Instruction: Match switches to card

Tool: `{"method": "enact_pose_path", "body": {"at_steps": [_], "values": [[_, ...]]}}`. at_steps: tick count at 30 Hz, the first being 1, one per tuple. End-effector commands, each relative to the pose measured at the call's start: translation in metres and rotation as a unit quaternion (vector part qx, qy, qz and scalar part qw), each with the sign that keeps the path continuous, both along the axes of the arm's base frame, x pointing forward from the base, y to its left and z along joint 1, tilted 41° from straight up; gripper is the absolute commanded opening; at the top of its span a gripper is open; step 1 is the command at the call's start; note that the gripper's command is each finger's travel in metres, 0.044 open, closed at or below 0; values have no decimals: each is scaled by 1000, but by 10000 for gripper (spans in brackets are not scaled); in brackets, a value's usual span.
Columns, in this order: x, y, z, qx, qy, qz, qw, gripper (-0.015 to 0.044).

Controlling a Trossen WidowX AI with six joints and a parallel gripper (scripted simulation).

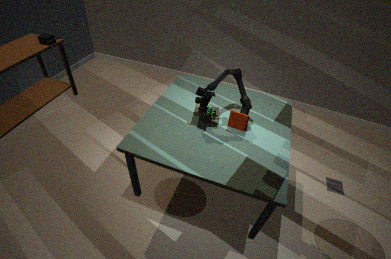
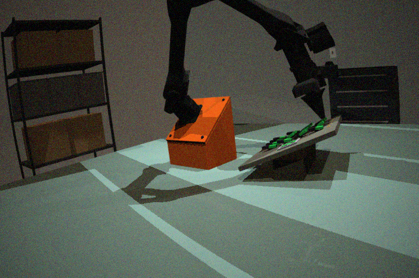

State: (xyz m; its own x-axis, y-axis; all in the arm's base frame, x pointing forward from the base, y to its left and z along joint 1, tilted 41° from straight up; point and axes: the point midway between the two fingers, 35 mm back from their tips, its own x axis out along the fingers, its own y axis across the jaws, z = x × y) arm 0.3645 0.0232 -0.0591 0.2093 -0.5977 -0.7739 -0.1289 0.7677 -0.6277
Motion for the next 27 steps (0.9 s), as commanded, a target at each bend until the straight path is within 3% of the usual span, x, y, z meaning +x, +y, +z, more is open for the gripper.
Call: {"method": "enact_pose_path", "body": {"at_steps": [1, 20, 27], "values": [[0, -1, 0, -2, 0, 1, 1000, 0], [1, -3, -2, -2, 0, 1, 1000, 0], [-15, 36, 47, 1, -10, 9, 1000, 0]]}}
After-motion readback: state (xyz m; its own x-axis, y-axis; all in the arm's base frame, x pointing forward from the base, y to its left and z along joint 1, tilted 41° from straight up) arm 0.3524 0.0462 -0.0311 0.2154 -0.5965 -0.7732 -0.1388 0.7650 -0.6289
